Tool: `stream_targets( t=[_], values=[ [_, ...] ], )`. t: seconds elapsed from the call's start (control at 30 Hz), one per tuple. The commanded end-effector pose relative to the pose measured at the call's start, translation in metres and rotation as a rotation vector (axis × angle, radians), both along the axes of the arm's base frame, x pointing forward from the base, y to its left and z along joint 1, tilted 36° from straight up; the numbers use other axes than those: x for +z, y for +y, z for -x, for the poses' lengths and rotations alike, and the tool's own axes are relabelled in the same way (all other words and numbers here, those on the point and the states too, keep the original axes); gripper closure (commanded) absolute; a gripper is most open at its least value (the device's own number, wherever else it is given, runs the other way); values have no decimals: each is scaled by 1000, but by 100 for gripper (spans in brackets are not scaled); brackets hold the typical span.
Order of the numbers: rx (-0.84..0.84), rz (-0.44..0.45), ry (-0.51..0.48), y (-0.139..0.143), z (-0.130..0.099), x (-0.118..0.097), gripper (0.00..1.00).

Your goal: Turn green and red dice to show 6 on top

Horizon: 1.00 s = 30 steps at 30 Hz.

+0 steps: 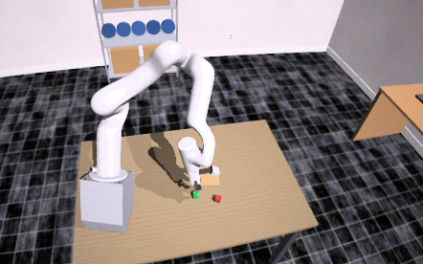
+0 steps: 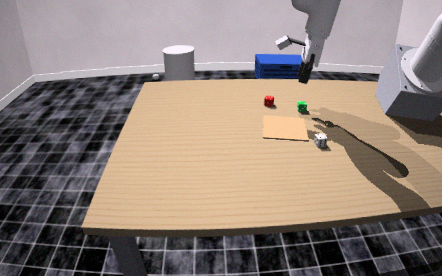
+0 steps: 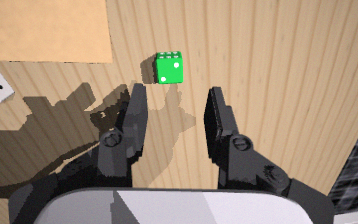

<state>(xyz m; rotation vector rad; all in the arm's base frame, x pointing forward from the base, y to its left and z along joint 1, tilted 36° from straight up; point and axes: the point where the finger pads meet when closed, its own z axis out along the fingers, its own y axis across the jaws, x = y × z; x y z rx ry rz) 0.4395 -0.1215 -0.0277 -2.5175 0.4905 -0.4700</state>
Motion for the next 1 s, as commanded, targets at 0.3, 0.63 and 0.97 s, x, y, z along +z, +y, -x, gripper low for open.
stream_targets(
  t=[0.3,0.63,0.97],
  values=[
    [105,-81,147,-2,-6,3,53],
    [105,-81,147,-2,-6,3,0],
    [150,-64,122,16,-2,-18,0]
  ],
)
